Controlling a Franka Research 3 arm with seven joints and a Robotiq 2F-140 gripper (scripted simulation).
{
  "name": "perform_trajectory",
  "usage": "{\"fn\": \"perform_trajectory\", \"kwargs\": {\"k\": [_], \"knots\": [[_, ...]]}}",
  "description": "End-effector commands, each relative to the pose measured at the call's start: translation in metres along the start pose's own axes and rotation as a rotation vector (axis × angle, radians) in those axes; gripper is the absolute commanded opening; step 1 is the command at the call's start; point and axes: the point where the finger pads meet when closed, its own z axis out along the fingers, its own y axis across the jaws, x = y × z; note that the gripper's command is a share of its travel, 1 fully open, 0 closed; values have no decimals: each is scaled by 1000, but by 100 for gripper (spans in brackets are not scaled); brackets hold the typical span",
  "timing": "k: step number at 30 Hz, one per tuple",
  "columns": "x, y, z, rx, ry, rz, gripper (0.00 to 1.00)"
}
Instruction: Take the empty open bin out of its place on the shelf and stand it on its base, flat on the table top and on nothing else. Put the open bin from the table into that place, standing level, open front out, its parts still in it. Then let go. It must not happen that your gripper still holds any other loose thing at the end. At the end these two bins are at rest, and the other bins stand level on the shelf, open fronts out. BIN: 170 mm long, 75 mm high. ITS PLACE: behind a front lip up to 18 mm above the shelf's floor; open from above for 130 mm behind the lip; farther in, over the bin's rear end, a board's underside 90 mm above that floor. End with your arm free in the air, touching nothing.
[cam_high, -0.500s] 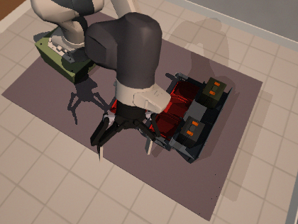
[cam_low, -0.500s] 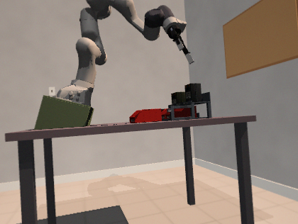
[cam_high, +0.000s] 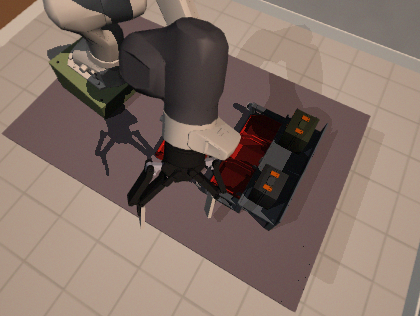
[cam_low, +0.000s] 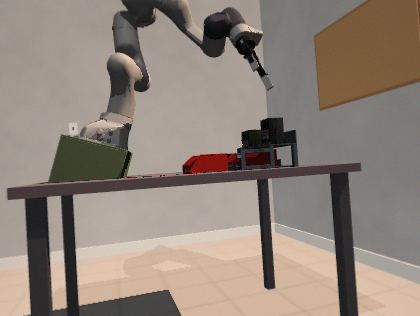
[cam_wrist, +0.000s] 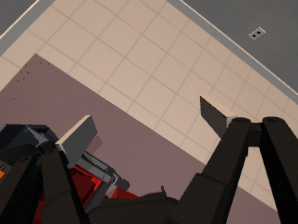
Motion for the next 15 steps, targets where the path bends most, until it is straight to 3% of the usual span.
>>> {"fn": "perform_trajectory", "kwargs": {"k": [1,15], "knots": [[0,0,0,0,0,0,100],[-7,-5,-2,3,-14,54,100]]}}
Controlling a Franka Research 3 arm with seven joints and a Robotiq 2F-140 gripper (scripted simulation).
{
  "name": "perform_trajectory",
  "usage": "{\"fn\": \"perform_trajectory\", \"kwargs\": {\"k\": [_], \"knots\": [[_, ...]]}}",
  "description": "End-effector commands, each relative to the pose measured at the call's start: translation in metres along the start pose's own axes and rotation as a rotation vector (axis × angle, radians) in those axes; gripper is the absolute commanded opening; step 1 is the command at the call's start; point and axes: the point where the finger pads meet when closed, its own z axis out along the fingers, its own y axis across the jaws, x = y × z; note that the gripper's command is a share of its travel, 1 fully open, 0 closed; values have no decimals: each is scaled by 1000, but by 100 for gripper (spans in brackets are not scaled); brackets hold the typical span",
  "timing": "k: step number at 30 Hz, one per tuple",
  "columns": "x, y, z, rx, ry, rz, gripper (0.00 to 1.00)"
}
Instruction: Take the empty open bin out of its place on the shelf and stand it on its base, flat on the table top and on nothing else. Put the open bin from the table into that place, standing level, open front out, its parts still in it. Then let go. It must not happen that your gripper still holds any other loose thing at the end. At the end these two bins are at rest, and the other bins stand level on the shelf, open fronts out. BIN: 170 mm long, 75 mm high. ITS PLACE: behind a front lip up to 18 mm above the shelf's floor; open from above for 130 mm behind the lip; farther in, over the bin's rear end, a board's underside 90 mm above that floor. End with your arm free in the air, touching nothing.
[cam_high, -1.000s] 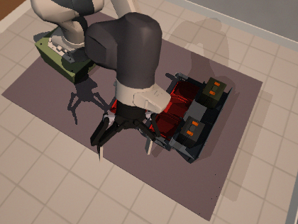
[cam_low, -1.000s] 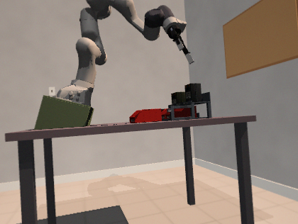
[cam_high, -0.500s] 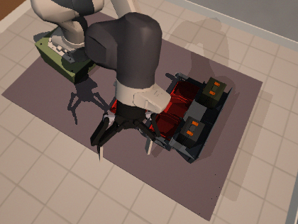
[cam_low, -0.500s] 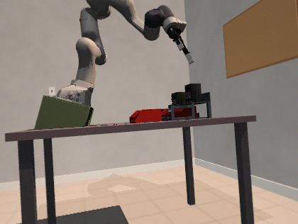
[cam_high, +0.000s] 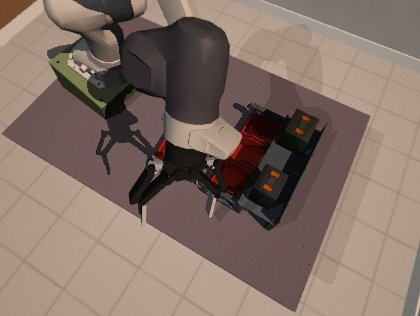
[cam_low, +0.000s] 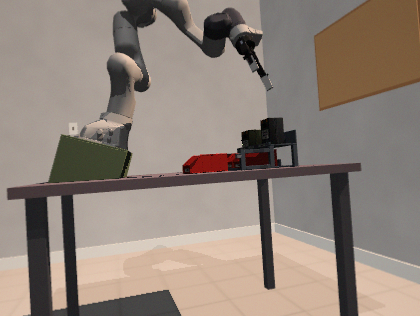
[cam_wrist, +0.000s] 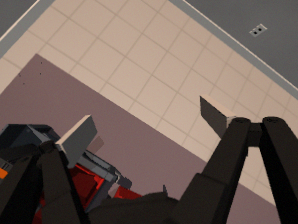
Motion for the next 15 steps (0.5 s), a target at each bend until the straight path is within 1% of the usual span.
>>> {"fn": "perform_trajectory", "kwargs": {"k": [1,6,15], "knots": [[-6,-3,-2,0,-12,52,100],[-11,-8,-3,1,-24,98,100],[-36,-29,-9,11,-77,295,100]]}}
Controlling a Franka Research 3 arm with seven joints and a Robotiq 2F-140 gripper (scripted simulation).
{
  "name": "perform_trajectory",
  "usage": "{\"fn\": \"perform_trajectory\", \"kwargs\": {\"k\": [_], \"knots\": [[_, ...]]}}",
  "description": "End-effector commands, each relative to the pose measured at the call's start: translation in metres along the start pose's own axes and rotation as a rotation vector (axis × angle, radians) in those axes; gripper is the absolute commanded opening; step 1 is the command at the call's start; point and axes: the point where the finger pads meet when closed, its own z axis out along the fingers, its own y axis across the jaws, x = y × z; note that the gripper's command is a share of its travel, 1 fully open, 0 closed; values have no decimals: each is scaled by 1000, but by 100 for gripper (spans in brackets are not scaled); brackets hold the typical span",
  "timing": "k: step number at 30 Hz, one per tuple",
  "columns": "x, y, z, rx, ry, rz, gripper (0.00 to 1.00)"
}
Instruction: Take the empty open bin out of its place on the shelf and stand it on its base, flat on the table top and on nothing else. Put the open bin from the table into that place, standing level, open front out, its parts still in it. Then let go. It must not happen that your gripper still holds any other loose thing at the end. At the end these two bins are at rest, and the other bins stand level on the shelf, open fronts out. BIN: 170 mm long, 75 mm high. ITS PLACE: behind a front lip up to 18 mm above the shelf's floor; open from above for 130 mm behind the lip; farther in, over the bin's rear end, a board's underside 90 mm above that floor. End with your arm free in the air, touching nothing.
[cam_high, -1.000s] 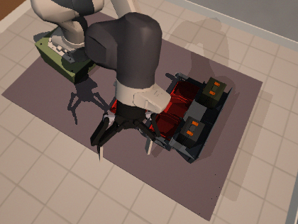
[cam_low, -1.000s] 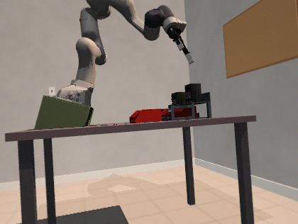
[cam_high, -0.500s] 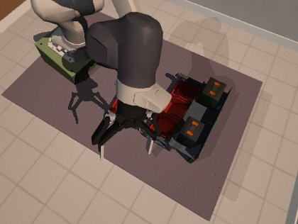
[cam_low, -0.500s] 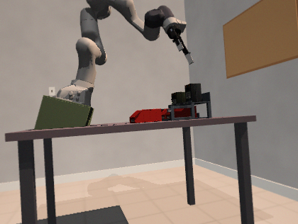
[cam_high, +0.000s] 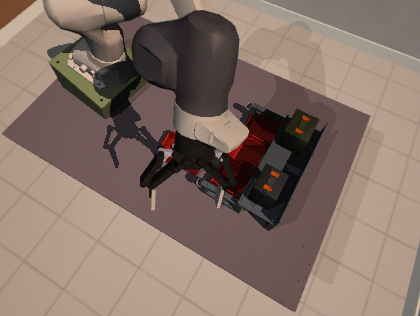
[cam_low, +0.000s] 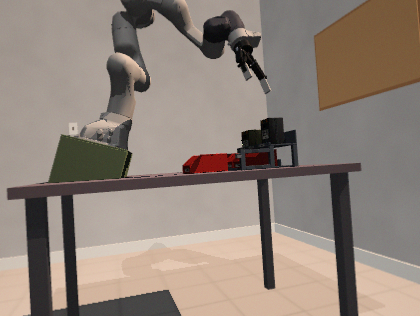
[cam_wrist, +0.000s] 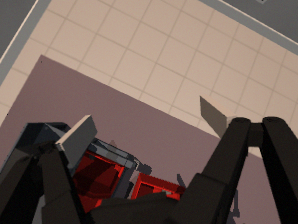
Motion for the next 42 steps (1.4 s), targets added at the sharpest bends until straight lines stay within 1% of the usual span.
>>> {"fn": "perform_trajectory", "kwargs": {"k": [1,4,6,9,11,12,14,15,17,18,23,26,29,30,34,35,40,41,42], "knots": [[-11,-2,-1,-9,-21,147,100],[-20,-8,-2,-5,-38,215,100],[-20,-8,-2,-5,-38,215,100],[-30,-15,-4,-1,-57,288,100],[-30,-15,-4,-1,-57,288,100],[-36,-18,-5,2,-67,328,100],[-36,-18,-5,2,-67,328,100],[-42,-22,-6,4,-77,369,100],[-42,-22,-6,4,-77,369,100],[-48,-25,-7,6,-88,411,100],[-48,-25,-7,6,-88,411,100],[-60,-34,-9,12,-111,501,100],[-60,-34,-9,12,-111,501,100],[-67,-38,-10,15,-123,548,100],[-67,-38,-10,15,-123,548,100],[-74,-42,-11,18,-135,596,100],[-74,-42,-11,18,-135,596,100],[-80,-46,-12,21,-148,645,100],[-80,-46,-12,21,-148,645,100]]}}
